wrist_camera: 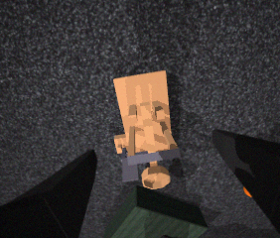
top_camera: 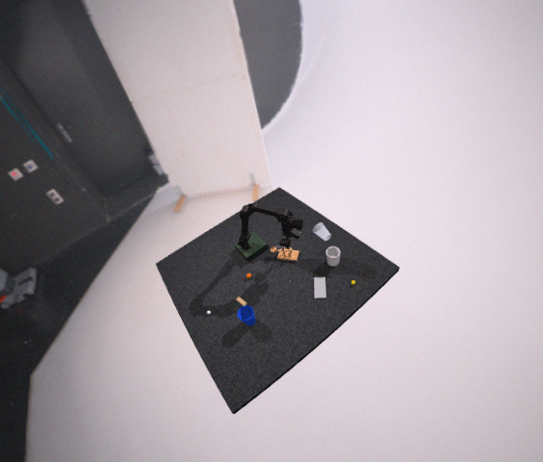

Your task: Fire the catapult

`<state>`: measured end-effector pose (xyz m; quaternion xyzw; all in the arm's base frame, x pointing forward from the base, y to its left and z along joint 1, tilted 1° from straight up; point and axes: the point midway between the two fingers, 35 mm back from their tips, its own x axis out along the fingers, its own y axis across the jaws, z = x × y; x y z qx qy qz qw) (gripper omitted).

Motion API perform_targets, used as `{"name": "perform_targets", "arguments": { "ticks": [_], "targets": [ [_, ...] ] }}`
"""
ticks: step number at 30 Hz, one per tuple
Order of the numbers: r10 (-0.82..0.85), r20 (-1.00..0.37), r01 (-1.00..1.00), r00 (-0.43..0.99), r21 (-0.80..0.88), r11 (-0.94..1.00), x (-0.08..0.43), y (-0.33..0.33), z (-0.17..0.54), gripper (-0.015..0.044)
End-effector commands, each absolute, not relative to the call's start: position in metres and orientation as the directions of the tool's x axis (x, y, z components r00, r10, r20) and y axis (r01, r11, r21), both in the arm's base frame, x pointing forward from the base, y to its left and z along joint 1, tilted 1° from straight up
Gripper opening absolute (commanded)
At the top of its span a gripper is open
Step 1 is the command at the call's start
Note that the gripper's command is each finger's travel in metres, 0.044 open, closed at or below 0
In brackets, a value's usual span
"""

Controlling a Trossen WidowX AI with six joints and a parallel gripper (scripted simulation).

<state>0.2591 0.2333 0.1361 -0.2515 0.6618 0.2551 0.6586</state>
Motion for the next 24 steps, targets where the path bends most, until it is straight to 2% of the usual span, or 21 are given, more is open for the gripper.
{"name": "perform_targets", "arguments": {
  "ticks": [1,6,7,15,24],
  "targets": [
    [0.029,-0.999,-0.669,0.023,0.006,0.743,0.259,0.233,0.164,0.0440],
    [0.010,-1.000,-0.593,0.009,0.003,0.805,0.284,0.180,0.132,0.0309],
    [0.009,-1.000,-0.570,0.010,0.002,0.822,0.289,0.164,0.128,0.0300],
    [-0.002,-1.000,-0.370,0.011,-0.006,0.929,0.295,0.036,0.094,0.0300],
    [-0.012,-1.000,-0.137,0.005,-0.012,0.991,0.238,-0.077,0.056,0.0300]
  ]
}}
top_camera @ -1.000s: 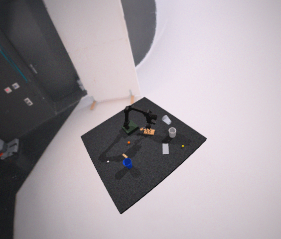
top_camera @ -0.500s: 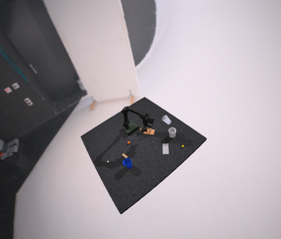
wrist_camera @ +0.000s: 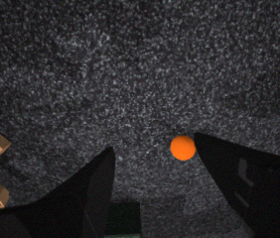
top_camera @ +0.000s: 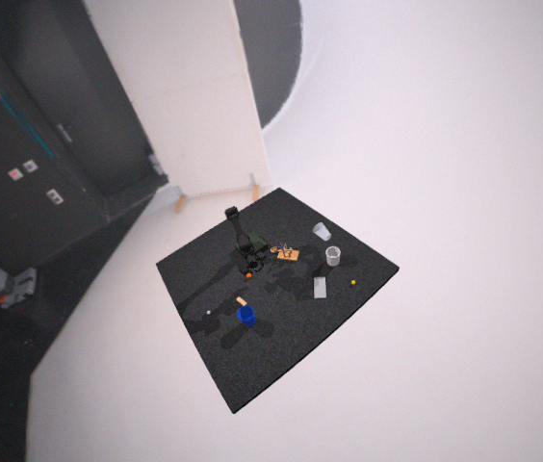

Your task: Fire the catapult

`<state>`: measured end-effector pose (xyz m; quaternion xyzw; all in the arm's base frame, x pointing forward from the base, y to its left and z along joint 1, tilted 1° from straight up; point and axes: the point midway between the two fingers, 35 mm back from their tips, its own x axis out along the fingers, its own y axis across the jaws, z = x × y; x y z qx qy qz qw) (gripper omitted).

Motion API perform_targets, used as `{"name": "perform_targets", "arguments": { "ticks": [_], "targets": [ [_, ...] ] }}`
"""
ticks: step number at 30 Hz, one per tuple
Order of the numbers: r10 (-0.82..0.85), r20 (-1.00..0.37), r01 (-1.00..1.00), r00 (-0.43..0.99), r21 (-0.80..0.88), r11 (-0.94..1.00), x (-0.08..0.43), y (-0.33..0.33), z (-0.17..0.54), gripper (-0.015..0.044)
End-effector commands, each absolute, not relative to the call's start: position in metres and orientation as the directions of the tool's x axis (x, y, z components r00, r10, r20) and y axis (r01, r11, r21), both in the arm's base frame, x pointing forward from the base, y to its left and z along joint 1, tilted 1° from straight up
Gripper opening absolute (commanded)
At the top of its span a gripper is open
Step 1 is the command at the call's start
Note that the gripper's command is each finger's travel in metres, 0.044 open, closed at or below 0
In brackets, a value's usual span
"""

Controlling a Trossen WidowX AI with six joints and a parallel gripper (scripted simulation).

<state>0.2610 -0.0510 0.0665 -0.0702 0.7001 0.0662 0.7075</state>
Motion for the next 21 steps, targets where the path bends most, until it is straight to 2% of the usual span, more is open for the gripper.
{"name": "perform_targets", "arguments": {
  "ticks": [1,4,21],
  "targets": [
    [-0.013,-1.000,-0.114,0.004,-0.013,0.993,0.230,-0.085,0.052,0.0300],
    [-0.014,-1.000,-0.081,0.003,-0.014,0.997,0.217,-0.097,0.047,0.0300],
    [-0.014,-1.000,-0.081,0.003,-0.014,0.997,0.219,-0.101,0.024,0.0300]
  ]
}}
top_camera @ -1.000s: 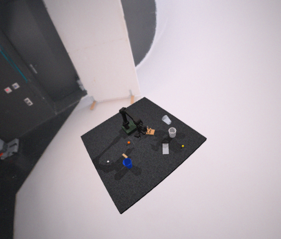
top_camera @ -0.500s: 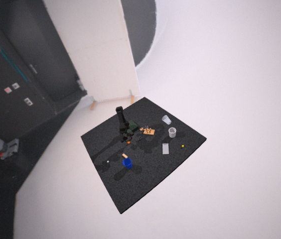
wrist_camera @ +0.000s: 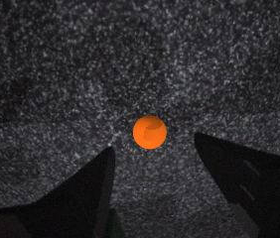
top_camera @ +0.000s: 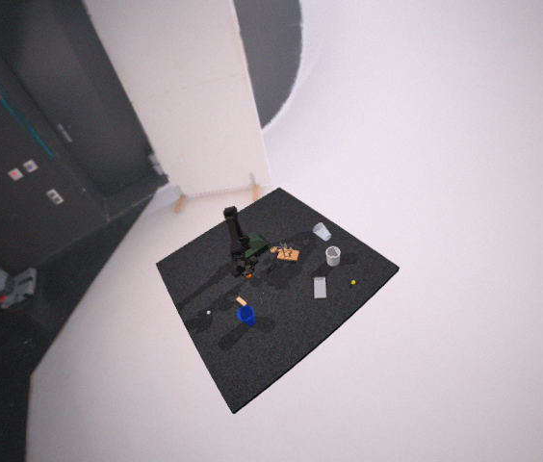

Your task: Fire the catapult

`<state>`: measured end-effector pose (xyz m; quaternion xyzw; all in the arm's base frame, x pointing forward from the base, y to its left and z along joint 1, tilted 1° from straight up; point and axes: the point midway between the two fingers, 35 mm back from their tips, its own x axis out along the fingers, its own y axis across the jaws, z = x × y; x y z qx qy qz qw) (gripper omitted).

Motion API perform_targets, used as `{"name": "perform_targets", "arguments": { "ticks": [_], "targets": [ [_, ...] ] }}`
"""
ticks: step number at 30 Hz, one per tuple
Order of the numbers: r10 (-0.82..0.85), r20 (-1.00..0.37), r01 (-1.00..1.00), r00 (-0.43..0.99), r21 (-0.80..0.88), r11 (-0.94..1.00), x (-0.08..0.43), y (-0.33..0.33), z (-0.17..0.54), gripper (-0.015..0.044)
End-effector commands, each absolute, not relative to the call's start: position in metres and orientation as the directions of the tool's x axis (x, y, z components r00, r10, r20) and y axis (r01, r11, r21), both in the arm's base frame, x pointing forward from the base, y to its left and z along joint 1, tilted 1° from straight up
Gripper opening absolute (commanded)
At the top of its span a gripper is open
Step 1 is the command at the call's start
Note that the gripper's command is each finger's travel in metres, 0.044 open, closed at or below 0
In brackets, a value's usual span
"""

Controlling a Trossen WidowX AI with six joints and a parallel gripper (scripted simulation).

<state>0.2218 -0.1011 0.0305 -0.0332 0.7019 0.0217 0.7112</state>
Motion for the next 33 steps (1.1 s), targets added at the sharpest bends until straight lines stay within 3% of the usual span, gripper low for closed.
{"name": "perform_targets", "arguments": {
  "ticks": [1,21,27,33],
  "targets": [
    [-0.014,-1.000,-0.081,0.003,-0.014,0.997,0.219,-0.101,0.022,0.0300],
    [-0.014,-1.000,-0.081,0.003,-0.014,0.997,0.219,-0.101,-0.008,0.0300],
    [-0.014,-1.000,-0.081,0.003,-0.014,0.997,0.219,-0.101,-0.008,0.0142],
    [-0.014,-1.000,-0.081,0.003,-0.014,0.997,0.219,-0.101,-0.008,0.0103]
  ]
}}
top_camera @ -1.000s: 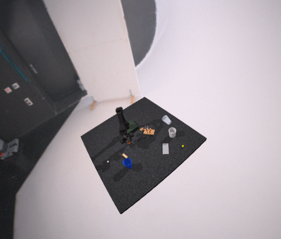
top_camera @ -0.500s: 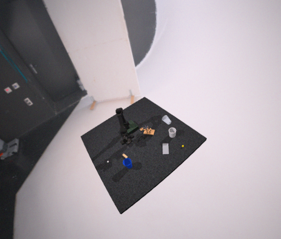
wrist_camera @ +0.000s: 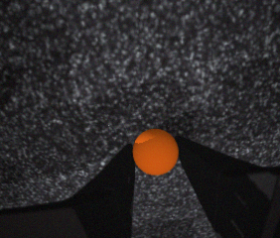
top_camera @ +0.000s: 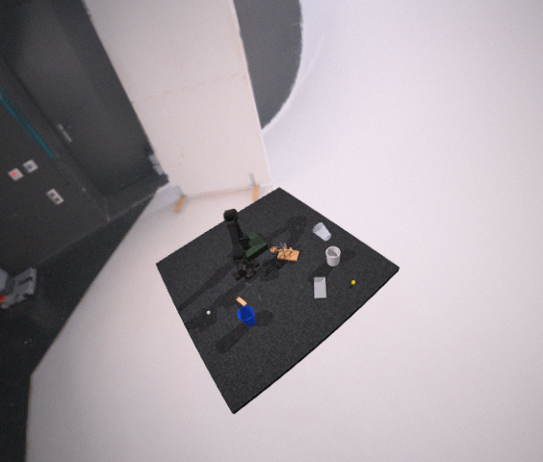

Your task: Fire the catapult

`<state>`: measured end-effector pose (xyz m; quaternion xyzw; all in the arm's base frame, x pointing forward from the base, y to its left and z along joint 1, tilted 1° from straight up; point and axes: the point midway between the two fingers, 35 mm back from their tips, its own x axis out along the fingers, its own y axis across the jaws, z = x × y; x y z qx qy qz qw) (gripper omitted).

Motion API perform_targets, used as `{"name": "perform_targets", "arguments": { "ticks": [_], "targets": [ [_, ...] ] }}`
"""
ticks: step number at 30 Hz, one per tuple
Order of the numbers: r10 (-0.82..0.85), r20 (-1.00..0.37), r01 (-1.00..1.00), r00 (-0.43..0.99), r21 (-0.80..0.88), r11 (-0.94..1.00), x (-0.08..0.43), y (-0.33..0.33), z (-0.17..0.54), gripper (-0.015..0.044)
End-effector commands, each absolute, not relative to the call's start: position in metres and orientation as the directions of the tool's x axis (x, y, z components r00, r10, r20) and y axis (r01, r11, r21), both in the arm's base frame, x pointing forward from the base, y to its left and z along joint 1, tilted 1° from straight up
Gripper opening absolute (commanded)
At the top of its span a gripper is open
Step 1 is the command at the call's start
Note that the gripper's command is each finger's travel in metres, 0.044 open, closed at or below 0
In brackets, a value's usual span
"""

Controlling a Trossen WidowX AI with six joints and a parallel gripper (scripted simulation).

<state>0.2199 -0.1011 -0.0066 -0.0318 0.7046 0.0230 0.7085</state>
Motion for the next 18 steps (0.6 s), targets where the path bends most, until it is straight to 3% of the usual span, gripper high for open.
{"name": "perform_targets", "arguments": {
  "ticks": [1,4,18],
  "targets": [
    [-0.014,-1.000,-0.081,0.003,-0.014,0.997,0.219,-0.101,-0.008,0.0076],
    [-0.014,-1.000,-0.081,0.003,-0.014,0.997,0.221,-0.101,0.000,0.0000],
    [-0.014,-1.000,-0.081,0.004,-0.014,0.997,0.228,-0.096,0.085,0.0000]
  ]
}}
